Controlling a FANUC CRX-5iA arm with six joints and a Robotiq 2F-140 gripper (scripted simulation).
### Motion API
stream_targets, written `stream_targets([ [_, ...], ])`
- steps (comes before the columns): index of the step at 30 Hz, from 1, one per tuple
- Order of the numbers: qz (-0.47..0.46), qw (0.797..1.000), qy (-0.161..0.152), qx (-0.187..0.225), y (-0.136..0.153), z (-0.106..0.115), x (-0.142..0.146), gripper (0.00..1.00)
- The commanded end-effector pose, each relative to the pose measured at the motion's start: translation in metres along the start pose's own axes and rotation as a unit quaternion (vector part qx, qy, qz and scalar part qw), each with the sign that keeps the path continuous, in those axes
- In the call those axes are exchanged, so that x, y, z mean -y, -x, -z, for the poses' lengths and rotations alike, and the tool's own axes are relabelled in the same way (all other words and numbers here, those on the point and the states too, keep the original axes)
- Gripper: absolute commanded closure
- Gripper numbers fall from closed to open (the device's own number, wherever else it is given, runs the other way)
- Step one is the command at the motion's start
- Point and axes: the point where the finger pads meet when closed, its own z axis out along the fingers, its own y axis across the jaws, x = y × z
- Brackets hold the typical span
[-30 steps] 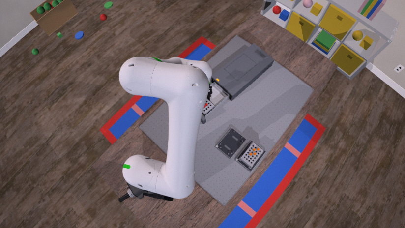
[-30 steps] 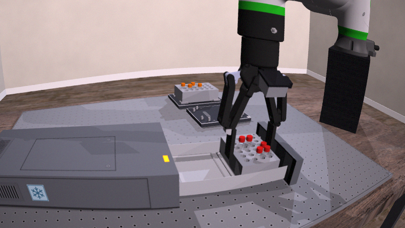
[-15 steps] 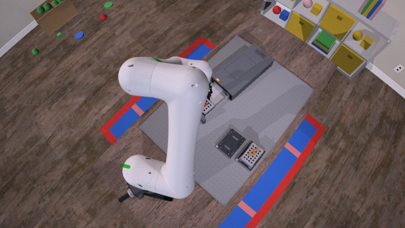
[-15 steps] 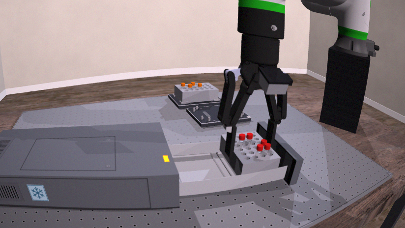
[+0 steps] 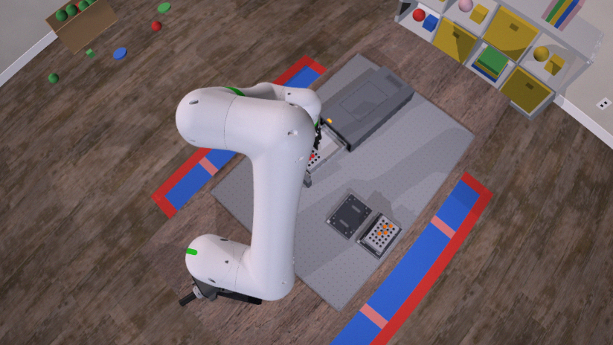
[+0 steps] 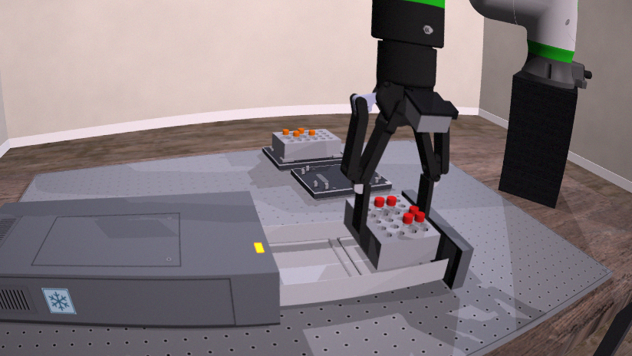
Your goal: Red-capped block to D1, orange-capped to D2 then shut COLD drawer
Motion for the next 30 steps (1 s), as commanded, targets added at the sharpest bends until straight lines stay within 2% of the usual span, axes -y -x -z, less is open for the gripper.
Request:
stream_targets([
  [1, 0.000, 1.000, 0.001, 0.000, 0.000, 0.004, -0.001, 0.90],
  [30, 0.000, 1.000, 0.001, 0.000, 0.000, 0.038, -0.001, 0.90],
])
